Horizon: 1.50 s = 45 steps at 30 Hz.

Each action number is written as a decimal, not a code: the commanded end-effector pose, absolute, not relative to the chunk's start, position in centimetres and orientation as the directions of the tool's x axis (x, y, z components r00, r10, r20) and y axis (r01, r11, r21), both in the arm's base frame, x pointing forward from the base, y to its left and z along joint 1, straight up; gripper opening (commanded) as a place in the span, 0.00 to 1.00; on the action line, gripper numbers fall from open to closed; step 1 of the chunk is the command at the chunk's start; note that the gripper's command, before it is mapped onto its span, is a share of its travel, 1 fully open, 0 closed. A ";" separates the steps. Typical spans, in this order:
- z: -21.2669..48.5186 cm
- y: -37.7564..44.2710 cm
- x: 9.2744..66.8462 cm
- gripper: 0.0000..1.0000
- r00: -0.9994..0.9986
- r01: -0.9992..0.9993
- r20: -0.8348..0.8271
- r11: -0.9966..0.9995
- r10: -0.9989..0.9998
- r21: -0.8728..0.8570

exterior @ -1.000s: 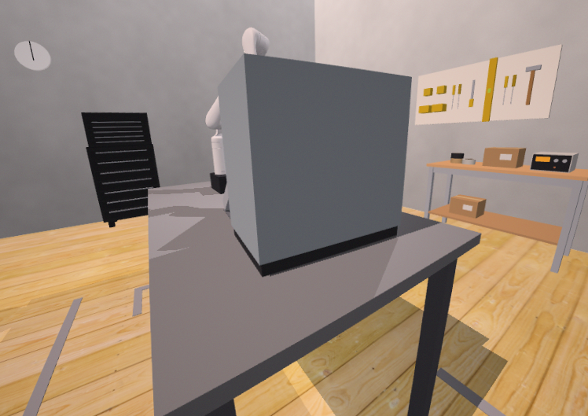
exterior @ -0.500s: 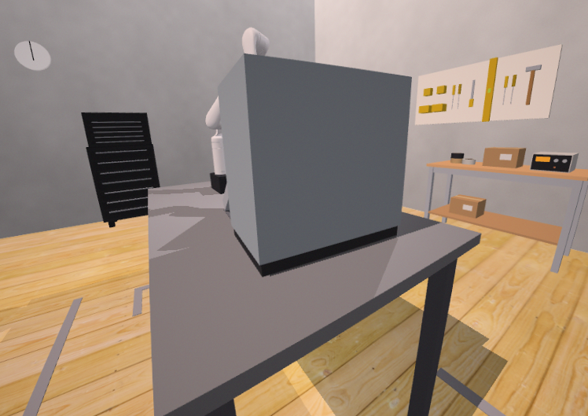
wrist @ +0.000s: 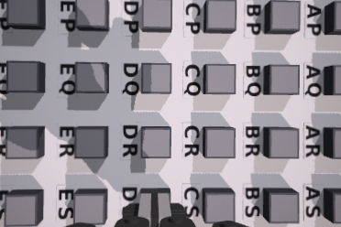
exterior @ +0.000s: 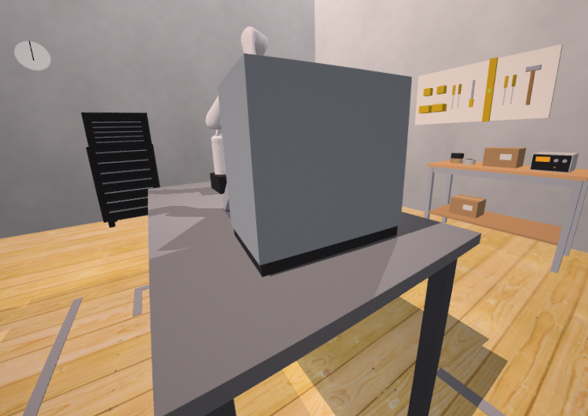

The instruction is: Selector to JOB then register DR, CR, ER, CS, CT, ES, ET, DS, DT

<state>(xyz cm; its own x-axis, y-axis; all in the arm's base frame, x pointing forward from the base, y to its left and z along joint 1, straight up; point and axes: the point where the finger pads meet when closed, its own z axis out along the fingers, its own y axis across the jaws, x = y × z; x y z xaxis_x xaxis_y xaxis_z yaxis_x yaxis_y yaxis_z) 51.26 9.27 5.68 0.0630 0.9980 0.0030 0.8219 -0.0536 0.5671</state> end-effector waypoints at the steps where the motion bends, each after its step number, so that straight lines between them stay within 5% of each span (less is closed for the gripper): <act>1: 6.1 9.3 51.1 0.10 0.064 0.821 0.003 -0.054 0.998 0.568; 45: 3.6 13.1 44.8 0.10 0.064 0.821 0.003 -0.054 0.998 0.568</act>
